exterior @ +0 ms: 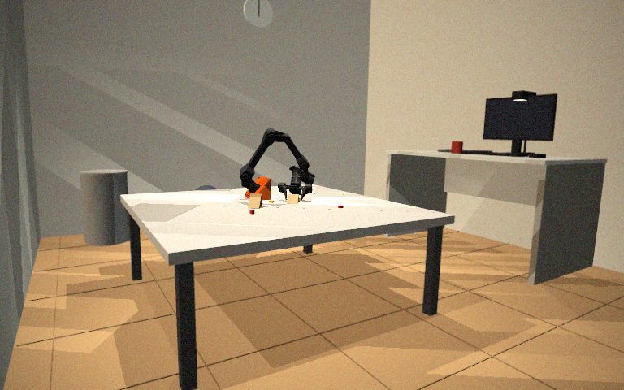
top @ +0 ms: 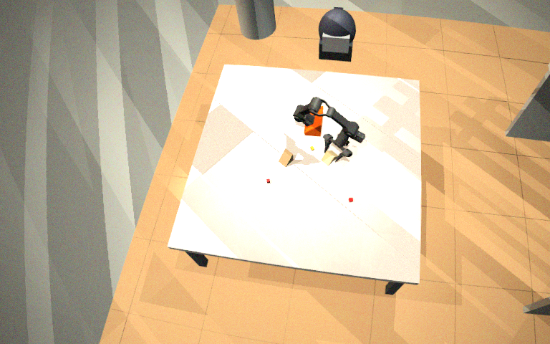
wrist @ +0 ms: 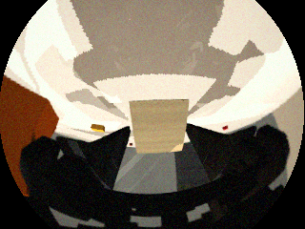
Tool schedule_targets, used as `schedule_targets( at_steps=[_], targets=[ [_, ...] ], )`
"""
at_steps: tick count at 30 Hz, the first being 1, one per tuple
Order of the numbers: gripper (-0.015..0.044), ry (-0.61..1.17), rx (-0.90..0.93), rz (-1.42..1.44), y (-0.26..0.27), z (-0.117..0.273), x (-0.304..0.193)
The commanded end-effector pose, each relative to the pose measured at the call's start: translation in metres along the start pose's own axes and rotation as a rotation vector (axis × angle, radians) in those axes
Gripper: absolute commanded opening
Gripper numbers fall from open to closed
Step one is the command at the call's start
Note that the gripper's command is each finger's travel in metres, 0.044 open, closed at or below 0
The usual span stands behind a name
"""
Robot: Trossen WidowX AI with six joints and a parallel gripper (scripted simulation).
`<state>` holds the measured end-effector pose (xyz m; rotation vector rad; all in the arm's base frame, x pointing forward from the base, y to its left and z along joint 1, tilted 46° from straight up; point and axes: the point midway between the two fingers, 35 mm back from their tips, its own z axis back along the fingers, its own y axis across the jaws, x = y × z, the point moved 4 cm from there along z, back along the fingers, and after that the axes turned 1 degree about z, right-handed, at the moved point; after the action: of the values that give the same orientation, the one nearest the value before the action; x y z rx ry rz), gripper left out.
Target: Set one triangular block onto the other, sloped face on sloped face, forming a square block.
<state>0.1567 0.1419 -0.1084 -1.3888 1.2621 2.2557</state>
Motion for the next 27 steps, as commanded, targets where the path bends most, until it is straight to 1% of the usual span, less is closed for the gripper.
schedule_targets(
  at_steps=[1, 3, 9, 13, 17, 27],
  targets=[
    [0.0309, 0.0, 0.0, 0.0, 0.0, 0.0, 0.0],
    [0.0256, 0.0, 0.0, 0.0, 0.0, 0.0, 0.0],
    [0.0216, 0.0, 0.0, 0.0, 0.0, 0.0, 0.0],
    [0.0111, 0.0, 0.0, 0.0, 0.0, 0.001, 0.0],
    [0.0006, -0.001, 0.0, 0.0, -0.002, 0.01, -0.01],
    [0.0, -0.003, -0.002, 0.001, -0.004, 0.043, -0.042]
  ],
)
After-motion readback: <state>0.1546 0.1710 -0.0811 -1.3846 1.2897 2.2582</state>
